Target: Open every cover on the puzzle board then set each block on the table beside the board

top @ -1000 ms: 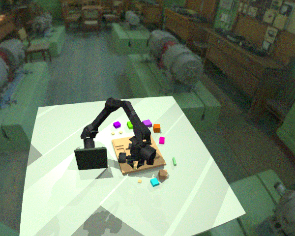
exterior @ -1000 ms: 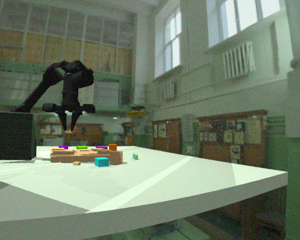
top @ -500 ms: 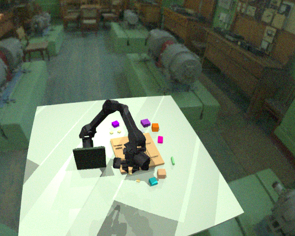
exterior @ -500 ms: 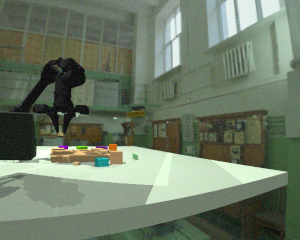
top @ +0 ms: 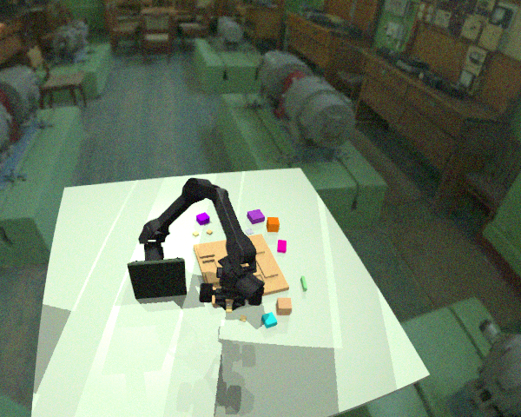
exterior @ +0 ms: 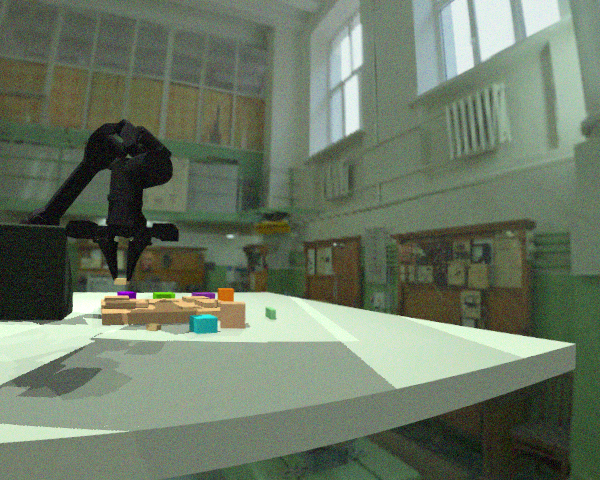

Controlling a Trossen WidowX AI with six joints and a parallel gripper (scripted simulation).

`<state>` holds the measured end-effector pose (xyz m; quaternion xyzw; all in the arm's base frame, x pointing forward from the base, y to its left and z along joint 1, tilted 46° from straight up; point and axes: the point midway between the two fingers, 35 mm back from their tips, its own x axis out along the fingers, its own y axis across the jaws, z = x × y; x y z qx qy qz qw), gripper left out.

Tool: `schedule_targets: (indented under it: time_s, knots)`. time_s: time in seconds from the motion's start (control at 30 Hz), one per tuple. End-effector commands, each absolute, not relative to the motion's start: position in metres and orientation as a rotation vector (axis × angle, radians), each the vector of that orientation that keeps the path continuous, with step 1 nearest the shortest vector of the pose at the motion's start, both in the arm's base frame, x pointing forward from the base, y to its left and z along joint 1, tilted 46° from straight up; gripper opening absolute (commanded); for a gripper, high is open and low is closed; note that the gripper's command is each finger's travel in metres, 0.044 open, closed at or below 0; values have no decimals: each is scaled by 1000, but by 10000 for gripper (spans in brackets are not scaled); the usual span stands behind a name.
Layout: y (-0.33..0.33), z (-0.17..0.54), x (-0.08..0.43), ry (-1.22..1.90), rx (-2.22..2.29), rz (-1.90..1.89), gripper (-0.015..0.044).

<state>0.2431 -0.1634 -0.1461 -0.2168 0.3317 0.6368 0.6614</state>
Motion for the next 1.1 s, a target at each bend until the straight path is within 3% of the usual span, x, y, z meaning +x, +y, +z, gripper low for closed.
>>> schedule_targets:
  time_s: [0.0,1.07]
  knots:
    - [-156,-153,243,749,-478,1440,80]
    - [-118,-190,241,746,-477,1440,80]
